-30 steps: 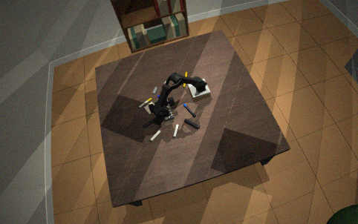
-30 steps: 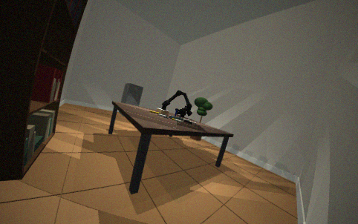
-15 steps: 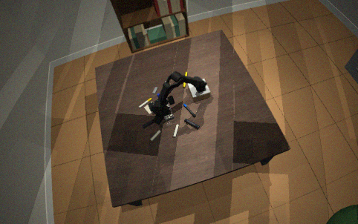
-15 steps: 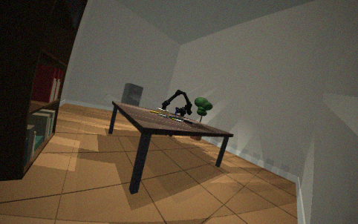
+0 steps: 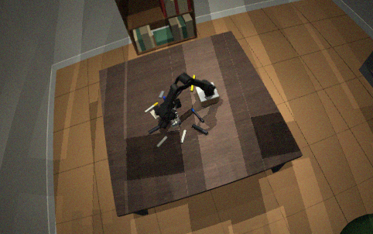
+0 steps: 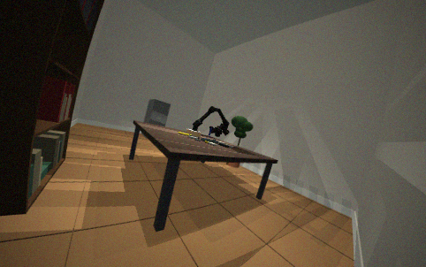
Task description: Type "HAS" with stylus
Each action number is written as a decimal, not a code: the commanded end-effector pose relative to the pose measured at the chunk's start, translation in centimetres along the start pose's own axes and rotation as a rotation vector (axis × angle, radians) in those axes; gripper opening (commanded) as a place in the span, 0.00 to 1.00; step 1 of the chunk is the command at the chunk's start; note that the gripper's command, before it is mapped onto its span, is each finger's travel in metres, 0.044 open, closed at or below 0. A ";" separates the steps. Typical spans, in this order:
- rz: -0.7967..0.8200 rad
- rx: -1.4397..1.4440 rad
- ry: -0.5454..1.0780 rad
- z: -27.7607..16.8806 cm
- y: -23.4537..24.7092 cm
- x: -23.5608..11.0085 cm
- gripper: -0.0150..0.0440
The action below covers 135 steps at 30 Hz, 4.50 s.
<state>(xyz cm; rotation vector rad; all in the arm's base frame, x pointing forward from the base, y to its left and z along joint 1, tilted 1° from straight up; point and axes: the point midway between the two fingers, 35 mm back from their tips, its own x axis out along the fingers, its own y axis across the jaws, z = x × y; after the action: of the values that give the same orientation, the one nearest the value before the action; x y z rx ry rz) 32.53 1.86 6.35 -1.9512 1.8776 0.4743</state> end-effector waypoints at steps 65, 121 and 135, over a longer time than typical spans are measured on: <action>0.003 -0.005 0.003 4.2 2.1 -1.6 0.39; -0.232 -0.155 -0.040 1.6 1.6 -3.3 0.25; -0.450 -0.269 0.003 0.4 1.5 -4.0 0.25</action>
<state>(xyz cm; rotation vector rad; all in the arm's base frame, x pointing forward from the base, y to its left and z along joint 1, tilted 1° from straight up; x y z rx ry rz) 30.88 5.51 7.67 -2.4218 1.3914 0.6122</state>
